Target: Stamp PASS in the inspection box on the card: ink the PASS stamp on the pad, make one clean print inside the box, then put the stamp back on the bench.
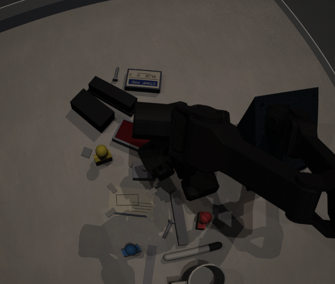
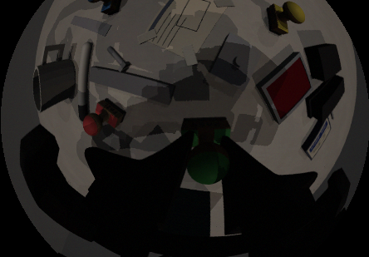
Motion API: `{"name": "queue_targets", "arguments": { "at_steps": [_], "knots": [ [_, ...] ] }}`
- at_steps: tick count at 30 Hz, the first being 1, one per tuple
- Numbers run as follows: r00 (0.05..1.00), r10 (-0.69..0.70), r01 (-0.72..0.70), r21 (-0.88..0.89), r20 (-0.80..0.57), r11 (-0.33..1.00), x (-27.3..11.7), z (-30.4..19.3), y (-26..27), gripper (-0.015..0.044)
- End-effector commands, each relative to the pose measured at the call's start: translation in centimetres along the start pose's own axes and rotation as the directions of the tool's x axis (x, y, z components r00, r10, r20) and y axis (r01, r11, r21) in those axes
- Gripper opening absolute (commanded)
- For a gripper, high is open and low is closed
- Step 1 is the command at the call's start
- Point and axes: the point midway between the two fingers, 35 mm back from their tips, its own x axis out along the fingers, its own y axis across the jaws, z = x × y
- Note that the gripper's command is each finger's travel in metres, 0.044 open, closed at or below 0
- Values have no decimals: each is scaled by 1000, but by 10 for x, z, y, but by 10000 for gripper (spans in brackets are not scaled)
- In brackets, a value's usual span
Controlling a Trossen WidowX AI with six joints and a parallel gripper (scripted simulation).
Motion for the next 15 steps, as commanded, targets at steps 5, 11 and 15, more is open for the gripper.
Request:
{"name": "queue_targets", "arguments": {
  "at_steps": [5,11,15],
  "knots": [
    [1000,-6,6,-3,-4,1000,-4,0,-1,0],
    [1000,-7,7,-3,-4,1000,-7,0,-1,0],
    [1000,-7,7,-3,-4,1000,-9,0,-1,0]
  ]
}}
